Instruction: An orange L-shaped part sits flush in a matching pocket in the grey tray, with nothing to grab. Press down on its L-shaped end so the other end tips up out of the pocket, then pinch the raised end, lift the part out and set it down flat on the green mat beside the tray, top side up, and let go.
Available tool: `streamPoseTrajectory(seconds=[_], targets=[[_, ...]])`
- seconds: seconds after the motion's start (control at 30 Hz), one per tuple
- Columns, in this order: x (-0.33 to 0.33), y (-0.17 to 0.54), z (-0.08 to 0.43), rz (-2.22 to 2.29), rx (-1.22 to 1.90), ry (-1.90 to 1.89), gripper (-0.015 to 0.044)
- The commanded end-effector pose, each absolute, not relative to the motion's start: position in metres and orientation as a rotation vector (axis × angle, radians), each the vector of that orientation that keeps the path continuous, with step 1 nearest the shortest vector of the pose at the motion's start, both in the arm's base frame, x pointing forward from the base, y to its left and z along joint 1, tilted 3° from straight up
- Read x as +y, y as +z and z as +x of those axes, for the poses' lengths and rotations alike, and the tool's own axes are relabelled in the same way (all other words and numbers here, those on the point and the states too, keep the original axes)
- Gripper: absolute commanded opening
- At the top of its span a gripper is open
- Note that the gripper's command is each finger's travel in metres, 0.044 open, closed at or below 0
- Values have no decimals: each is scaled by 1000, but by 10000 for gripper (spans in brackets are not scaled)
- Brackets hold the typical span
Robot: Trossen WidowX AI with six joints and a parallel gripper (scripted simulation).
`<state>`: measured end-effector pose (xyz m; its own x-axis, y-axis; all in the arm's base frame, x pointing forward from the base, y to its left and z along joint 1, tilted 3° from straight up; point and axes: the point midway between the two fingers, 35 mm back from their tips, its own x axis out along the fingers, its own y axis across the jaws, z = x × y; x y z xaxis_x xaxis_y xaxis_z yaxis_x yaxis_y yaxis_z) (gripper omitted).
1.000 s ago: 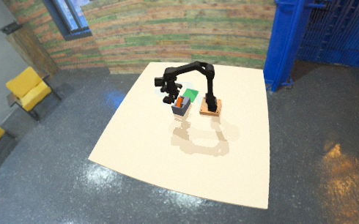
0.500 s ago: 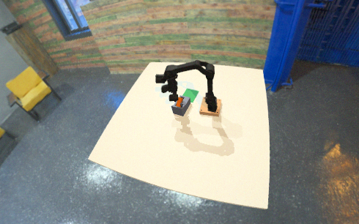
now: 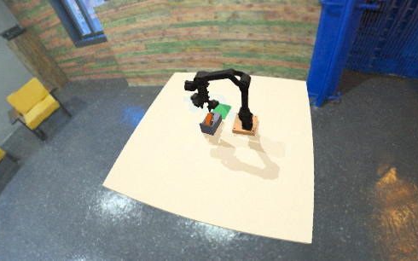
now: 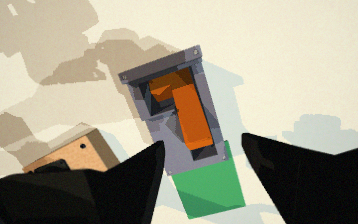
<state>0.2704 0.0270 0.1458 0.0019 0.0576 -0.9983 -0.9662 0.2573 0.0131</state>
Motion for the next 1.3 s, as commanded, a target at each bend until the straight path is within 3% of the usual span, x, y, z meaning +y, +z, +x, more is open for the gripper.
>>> streamPoseTrajectory(seconds=[0.0,1.27], targets=[[15,143,266,-1127,1214,1201,280],[18,76,266,-1127,1214,1201,280]])
